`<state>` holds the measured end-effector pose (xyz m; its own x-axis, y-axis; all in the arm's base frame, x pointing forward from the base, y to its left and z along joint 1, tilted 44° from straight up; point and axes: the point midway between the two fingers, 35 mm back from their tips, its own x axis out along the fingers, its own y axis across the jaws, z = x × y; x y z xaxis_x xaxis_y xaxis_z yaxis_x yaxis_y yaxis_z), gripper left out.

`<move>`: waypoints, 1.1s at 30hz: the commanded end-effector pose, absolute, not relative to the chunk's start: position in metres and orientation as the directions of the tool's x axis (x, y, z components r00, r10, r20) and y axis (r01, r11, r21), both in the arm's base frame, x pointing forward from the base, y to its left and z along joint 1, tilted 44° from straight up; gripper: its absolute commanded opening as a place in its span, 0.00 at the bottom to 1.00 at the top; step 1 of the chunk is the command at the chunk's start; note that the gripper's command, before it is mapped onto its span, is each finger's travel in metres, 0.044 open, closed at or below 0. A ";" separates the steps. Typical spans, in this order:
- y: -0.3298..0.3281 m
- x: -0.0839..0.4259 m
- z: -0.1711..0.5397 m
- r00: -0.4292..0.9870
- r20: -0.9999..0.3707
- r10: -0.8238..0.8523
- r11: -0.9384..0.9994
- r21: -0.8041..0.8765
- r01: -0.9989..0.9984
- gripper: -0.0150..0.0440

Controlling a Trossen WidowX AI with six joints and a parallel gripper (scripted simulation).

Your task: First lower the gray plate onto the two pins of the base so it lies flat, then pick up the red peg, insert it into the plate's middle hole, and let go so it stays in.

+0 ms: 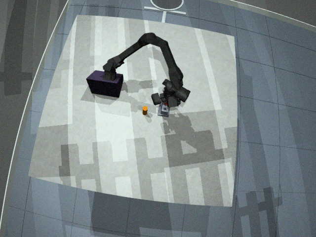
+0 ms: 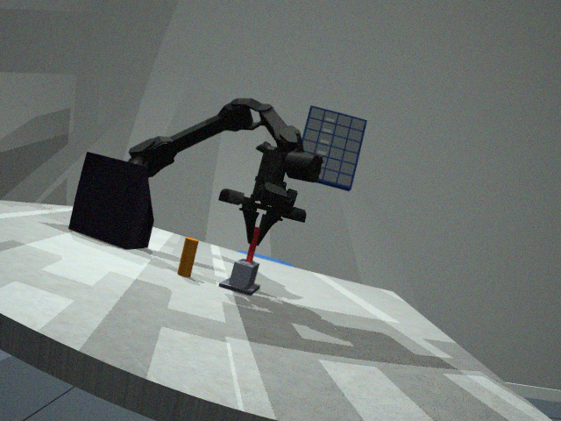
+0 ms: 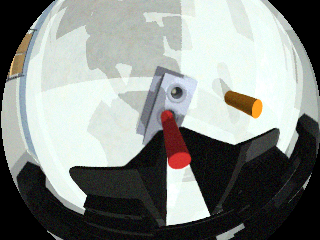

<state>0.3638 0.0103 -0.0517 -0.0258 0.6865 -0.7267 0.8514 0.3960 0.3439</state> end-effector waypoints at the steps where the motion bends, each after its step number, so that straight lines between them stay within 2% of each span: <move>1: 0.011 0.363 -0.053 -0.028 -0.724 0.689 0.393 0.341 0.854 0.25; 29: 0.012 0.363 -0.053 -0.026 -0.728 0.685 0.400 0.347 0.848 0.25; 33: 0.012 0.363 -0.053 -0.026 -0.728 0.685 0.400 0.347 0.848 0.43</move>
<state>0.3628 0.0125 -0.0534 -0.0258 0.6854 -0.7277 0.8485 0.3999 0.3466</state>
